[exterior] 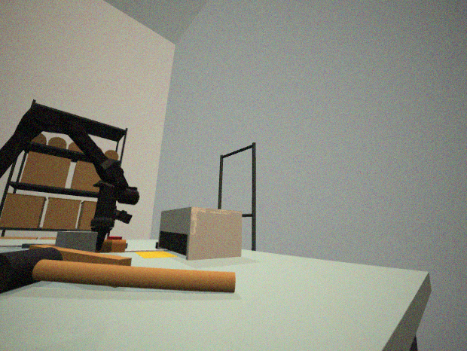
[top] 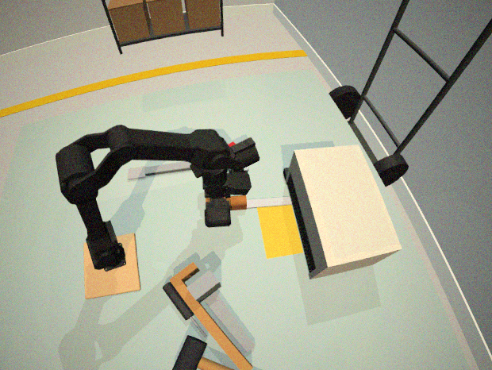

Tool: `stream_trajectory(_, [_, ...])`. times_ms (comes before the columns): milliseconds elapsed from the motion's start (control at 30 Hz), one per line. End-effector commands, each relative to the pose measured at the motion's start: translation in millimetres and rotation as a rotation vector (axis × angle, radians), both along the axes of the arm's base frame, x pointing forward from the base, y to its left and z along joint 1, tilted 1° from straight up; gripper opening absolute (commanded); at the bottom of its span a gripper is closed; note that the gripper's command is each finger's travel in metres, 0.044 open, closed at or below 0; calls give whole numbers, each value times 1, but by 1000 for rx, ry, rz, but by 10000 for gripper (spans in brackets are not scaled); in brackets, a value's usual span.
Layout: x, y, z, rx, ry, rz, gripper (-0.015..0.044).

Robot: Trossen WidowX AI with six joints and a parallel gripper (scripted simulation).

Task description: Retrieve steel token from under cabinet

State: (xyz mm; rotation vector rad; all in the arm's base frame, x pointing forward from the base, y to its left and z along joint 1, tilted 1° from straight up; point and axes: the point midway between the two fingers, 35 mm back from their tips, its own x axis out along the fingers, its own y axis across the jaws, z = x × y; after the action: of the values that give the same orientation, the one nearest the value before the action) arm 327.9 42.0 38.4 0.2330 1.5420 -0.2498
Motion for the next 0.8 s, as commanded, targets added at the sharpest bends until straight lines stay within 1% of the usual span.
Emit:
stream_trajectory(0, [6,-2,1,-1,-6,4,0])
stream_trajectory(767, [30,-9,2,-1,-8,4,0])
